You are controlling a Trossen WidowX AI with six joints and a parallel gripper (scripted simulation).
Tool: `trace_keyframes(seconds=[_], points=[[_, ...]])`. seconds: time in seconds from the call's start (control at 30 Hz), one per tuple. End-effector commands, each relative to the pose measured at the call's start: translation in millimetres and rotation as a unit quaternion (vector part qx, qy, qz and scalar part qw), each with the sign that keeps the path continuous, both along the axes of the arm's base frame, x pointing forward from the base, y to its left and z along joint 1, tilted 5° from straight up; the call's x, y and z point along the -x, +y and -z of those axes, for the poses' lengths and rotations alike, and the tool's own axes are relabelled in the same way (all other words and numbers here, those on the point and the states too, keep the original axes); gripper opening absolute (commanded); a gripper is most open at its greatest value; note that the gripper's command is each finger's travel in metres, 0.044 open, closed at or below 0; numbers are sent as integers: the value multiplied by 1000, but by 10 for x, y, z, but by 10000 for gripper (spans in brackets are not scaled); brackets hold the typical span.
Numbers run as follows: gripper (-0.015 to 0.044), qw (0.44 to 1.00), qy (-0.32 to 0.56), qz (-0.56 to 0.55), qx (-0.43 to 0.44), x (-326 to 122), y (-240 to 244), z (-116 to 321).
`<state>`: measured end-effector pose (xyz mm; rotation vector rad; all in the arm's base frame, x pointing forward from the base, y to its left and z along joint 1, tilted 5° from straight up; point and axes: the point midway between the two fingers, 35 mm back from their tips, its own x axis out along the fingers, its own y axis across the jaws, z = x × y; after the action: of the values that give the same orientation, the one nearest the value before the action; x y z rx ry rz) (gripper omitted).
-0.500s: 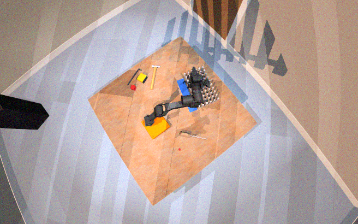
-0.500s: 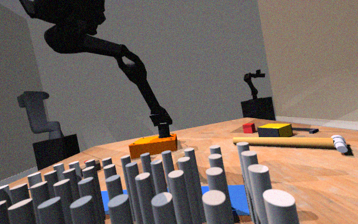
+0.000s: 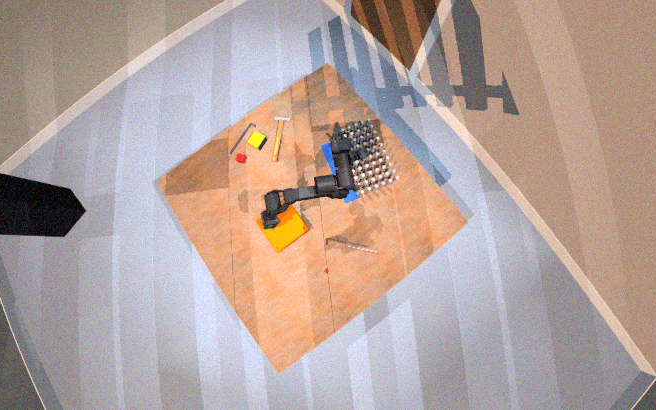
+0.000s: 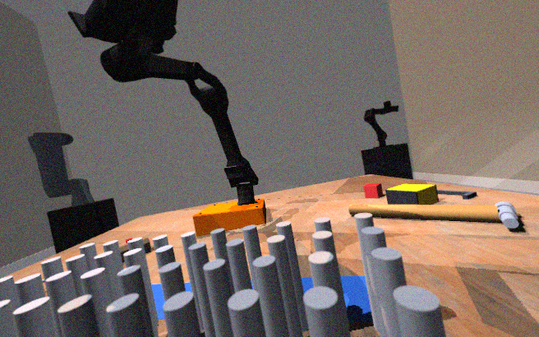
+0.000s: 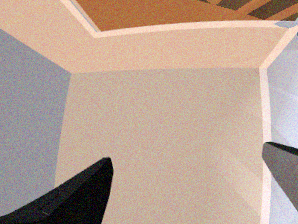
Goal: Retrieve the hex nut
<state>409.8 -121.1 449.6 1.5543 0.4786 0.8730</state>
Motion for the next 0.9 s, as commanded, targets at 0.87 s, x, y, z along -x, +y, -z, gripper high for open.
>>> trace_keyframes(seconds=[0.87], points=[[440, 818, -48, 458, 344, -625, 296, 1789]])
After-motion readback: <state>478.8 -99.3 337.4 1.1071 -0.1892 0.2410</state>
